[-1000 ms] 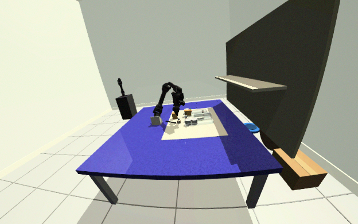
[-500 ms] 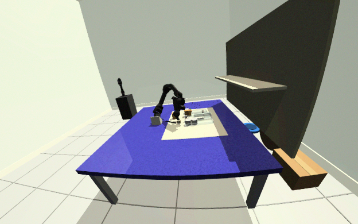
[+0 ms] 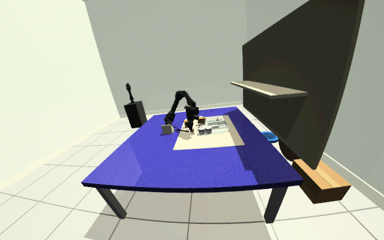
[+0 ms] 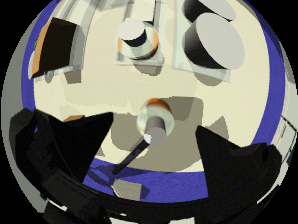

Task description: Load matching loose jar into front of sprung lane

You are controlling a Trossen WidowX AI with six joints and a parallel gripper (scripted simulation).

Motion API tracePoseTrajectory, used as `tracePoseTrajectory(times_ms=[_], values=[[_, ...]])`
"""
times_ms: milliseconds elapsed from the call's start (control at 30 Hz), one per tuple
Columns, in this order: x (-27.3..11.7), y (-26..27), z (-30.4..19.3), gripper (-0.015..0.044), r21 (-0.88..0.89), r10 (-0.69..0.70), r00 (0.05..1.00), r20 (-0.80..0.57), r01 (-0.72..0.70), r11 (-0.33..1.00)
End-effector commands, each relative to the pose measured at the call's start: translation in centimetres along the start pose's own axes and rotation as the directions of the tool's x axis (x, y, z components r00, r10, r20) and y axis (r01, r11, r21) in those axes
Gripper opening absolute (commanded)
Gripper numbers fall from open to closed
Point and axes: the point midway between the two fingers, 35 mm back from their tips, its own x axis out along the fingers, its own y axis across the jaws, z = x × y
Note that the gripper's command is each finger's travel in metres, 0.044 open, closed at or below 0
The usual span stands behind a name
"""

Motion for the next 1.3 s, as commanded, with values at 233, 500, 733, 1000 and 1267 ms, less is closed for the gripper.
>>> tracePoseTrajectory(times_ms=[233, 500, 733, 1000, 1267], values=[[1.2, 0.1, -0.1, 0.0387, 0.004, 0.005, 1.000, 0.001, -0.005, 1.000], [1.2, 0.1, -0.1, 0.0177, 0.004, 0.005, 1.000, 0.001, -0.005, 1.000], [1.2, 0.1, -0.1, 0.0111, 0.004, 0.005, 1.000, 0.001, -0.005, 1.000], [-2.1, 0.0, 0.5, 0.0000, 0.005, 0.000, 1.000, 0.001, 0.000, 1.000], [-6.3, 0.2, 0.7, 0.0000, 0.006, -0.001, 1.000, 0.000, 0.001, 1.000]])
